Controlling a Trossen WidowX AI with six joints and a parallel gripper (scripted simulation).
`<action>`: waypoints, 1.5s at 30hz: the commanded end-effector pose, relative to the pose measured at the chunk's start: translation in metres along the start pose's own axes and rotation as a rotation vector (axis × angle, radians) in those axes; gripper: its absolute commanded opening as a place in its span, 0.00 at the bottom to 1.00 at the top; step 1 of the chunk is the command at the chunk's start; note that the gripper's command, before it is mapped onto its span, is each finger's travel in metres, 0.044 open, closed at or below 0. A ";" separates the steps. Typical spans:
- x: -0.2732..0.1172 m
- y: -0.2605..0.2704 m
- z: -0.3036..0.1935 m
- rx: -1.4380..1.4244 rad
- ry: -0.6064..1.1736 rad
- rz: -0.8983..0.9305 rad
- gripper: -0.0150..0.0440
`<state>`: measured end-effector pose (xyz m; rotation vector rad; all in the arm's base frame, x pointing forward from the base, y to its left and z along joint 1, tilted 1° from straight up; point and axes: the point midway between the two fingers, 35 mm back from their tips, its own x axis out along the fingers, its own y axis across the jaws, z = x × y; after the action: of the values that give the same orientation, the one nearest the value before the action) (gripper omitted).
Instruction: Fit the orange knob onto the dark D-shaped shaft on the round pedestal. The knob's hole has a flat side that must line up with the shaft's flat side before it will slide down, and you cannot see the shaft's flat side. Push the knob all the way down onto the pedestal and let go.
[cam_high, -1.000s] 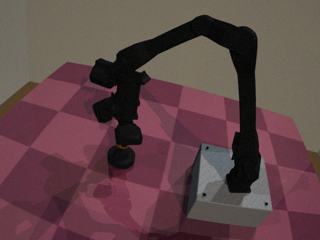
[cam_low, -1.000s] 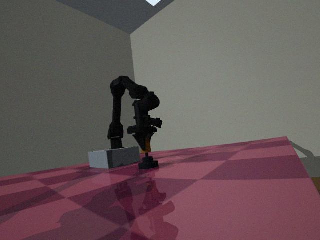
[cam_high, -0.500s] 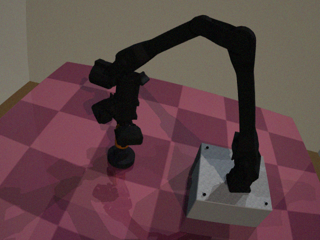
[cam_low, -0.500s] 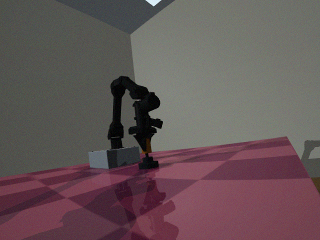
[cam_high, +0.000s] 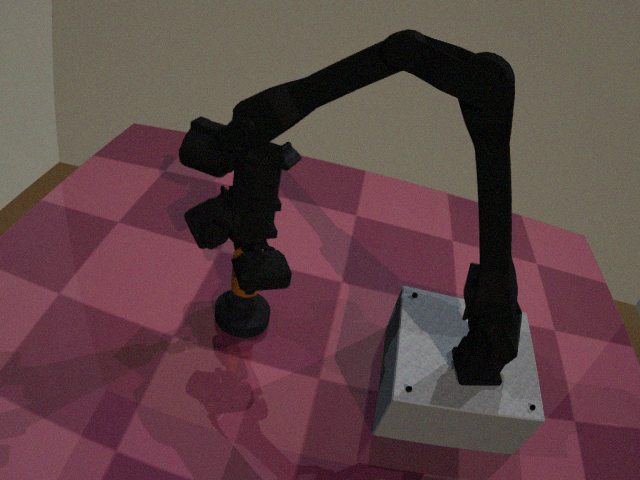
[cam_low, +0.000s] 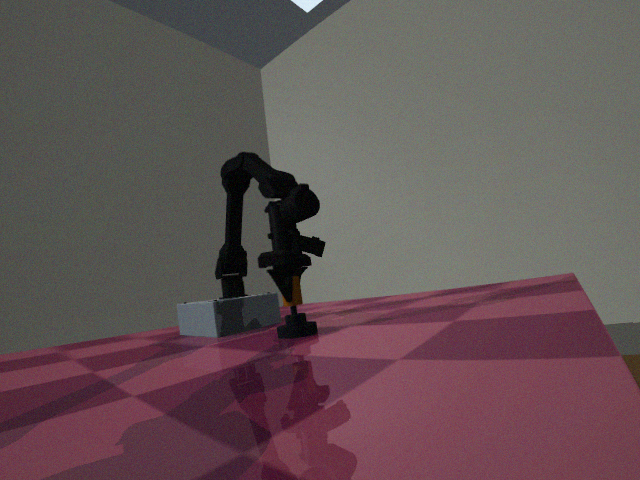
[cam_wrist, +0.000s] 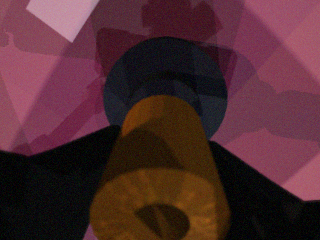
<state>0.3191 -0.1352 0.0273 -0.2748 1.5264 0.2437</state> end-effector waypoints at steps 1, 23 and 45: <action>-0.003 0.002 -0.001 -0.127 -0.005 -0.001 0.25; 0.003 -0.001 0.001 -0.168 -0.005 -0.001 0.25; -0.002 0.000 0.001 -0.378 -0.005 -0.001 0.25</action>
<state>0.3185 -0.1347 0.0282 -0.5012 1.4893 0.4622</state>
